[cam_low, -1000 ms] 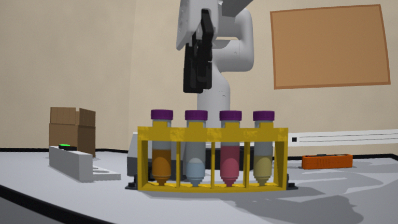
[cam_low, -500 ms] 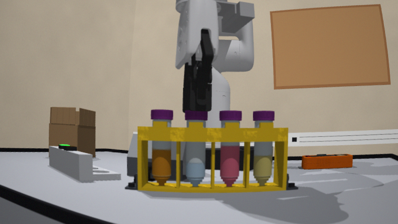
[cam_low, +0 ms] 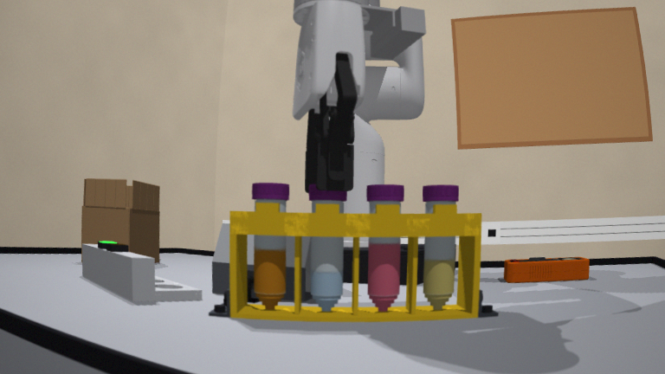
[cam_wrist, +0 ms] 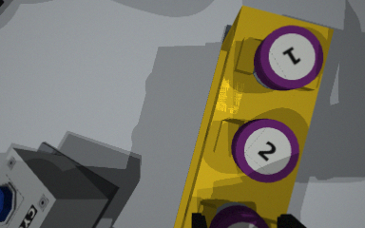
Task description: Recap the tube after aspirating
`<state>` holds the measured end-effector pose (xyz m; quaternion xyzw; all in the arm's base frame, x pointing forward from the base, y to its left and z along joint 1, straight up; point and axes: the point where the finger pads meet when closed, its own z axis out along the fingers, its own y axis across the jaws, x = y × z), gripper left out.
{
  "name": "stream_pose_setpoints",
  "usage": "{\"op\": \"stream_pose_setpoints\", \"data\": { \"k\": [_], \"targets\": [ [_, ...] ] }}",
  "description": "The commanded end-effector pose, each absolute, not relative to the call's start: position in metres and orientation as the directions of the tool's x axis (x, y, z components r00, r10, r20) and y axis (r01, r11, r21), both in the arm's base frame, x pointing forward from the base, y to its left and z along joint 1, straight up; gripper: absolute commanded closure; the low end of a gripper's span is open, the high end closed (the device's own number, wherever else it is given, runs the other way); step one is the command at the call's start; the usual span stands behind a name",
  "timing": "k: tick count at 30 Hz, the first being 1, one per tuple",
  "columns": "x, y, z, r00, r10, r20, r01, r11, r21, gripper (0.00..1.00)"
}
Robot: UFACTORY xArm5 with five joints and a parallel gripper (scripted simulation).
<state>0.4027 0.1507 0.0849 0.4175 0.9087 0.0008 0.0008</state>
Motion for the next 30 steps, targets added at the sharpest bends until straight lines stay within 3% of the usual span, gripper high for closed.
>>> {"op": "stream_pose_setpoints", "data": {
  "k": [1,15,16,30],
  "targets": [
    [0.4039,0.1511,0.0840,-0.651,0.759,0.001,0.759,0.651,0.007,0.54],
    [0.4040,0.1512,0.0800,-0.651,0.759,0.001,0.759,0.651,0.007,0.54],
    [0.4040,0.1512,0.0800,-0.651,0.759,0.001,0.759,0.651,0.007,1.00],
    [0.4040,0.1512,0.0800,-0.651,0.759,0.001,0.759,0.651,0.007,1.00]
  ]
}}
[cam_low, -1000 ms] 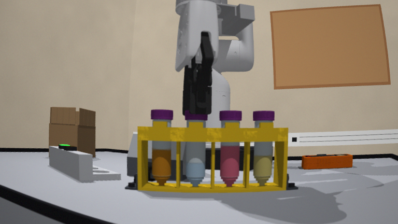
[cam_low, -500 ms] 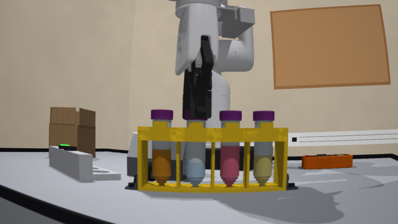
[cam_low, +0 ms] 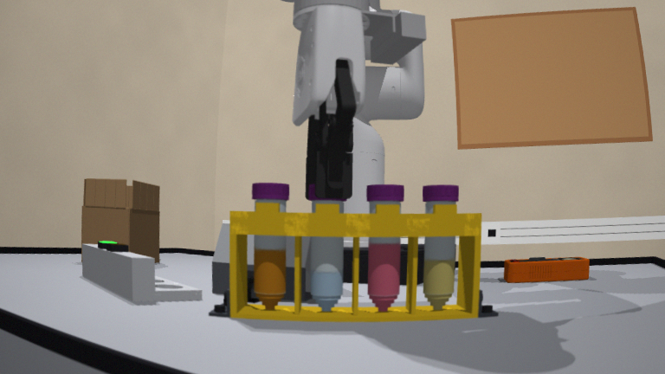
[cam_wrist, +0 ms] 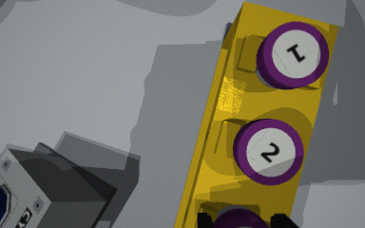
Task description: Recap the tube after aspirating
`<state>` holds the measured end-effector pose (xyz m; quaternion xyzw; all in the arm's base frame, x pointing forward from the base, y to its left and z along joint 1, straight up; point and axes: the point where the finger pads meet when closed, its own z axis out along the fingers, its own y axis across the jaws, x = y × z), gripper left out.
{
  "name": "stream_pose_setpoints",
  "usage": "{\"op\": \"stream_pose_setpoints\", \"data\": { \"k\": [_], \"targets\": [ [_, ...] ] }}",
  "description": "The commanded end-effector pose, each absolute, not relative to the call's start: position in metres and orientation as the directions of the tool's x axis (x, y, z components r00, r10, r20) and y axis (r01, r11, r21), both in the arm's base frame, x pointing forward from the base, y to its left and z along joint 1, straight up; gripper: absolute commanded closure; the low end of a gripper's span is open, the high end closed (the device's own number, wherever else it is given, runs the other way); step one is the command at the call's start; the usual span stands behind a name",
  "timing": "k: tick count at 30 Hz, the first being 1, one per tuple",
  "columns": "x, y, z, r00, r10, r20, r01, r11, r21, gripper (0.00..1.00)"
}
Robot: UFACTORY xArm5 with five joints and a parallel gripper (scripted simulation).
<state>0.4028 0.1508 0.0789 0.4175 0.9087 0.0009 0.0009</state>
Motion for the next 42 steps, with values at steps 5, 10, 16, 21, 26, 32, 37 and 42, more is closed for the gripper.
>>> {"op": "stream_pose_setpoints", "data": {
  "k": [5,10,16,21,26,32,37,42],
  "targets": [
    [0.4040,0.1512,0.0800,-0.572,0.820,0.002,0.820,0.572,0.007,1.00],
    [0.4040,0.1512,0.0800,-0.522,0.853,0.002,0.853,0.522,0.007,1.00],
    [0.4040,0.1512,0.0800,-0.416,0.909,0.003,0.909,0.416,0.006,1.00],
    [0.4040,0.1512,0.0800,-0.323,0.946,0.004,0.946,0.323,0.006,1.00],
    [0.4040,0.1512,0.0800,-0.266,0.964,0.004,0.964,0.266,0.006,1.00],
    [0.4040,0.1512,0.0800,-0.219,0.976,0.004,0.976,0.219,0.005,0.54],
    [0.4040,0.1512,0.0800,-0.219,0.976,0.004,0.976,0.219,0.005,0.54],
    [0.4040,0.1512,0.0800,-0.219,0.976,0.004,0.976,0.219,0.005,0.54]
  ]
}}
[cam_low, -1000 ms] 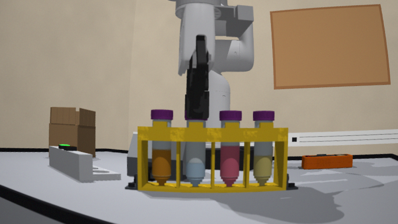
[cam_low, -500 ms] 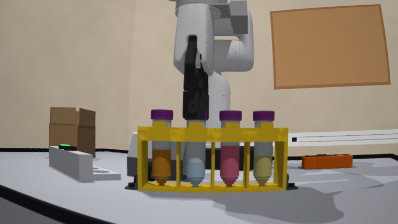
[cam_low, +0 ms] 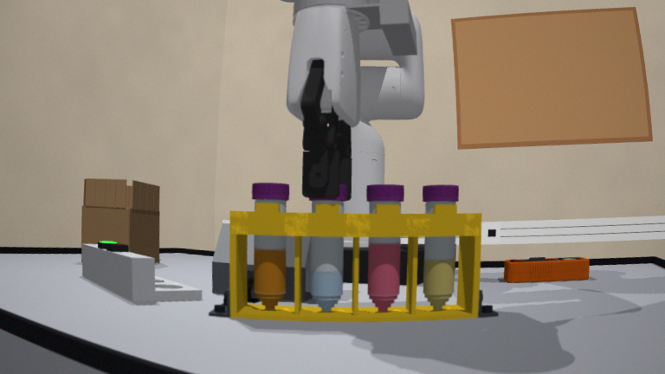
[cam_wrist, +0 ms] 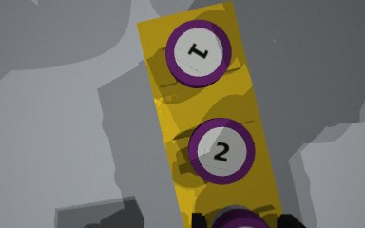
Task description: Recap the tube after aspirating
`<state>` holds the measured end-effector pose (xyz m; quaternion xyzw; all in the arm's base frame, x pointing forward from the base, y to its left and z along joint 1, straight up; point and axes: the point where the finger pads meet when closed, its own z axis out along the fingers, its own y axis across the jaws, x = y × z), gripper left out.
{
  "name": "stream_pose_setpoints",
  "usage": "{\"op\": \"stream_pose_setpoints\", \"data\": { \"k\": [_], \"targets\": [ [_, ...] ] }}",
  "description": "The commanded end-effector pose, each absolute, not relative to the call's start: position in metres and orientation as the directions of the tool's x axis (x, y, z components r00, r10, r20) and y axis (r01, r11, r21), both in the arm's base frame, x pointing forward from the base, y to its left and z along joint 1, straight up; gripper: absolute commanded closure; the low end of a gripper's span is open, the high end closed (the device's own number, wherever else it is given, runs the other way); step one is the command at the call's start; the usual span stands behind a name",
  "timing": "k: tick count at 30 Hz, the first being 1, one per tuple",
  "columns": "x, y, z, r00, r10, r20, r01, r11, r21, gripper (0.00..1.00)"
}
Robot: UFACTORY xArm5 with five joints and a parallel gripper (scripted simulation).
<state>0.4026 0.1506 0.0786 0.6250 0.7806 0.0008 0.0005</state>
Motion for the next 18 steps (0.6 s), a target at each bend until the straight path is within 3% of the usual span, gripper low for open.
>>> {"op": "stream_pose_setpoints", "data": {
  "k": [1,18],
  "targets": [
    [0.404,0.151,0.080,-0.219,0.976,0.004,0.976,0.219,0.005,0.54],
    [0.404,0.151,0.122,-0.219,0.976,0.004,0.976,0.219,0.006,0.54]
  ]
}}
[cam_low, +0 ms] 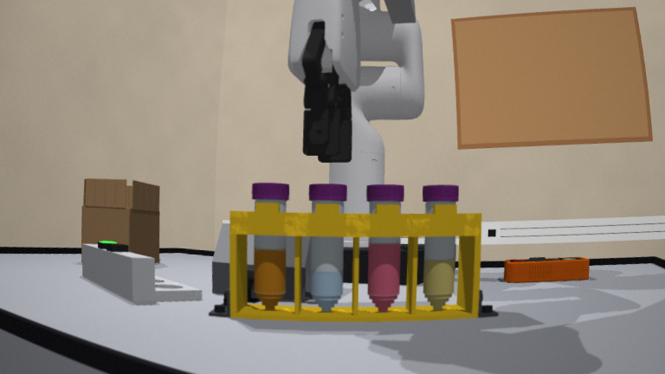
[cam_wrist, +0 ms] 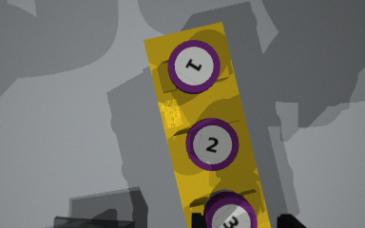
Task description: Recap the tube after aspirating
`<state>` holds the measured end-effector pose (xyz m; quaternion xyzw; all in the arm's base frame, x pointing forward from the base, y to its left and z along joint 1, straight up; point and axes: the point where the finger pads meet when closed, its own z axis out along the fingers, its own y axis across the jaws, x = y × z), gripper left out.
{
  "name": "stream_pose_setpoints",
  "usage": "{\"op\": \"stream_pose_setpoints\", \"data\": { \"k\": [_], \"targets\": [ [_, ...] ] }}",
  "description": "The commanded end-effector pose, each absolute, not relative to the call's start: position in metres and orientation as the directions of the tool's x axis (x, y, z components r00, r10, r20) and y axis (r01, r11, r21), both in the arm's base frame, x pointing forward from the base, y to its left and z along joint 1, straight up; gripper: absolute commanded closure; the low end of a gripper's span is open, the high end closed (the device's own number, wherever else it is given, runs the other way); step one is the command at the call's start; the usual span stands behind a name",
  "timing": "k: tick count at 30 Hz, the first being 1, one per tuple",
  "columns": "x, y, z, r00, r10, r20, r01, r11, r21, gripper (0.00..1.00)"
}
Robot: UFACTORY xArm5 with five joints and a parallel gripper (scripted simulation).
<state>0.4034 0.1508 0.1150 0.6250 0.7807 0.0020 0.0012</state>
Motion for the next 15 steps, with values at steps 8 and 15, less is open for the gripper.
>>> {"op": "stream_pose_setpoints", "data": {
  "k": [8,15],
  "targets": [
    [0.383,0.125,0.125,-0.188,0.982,0.004,0.982,0.188,0.005,1.00],
    [0.364,0.101,0.125,-0.188,0.982,0.004,0.982,0.188,0.005,1.00]
  ]
}}
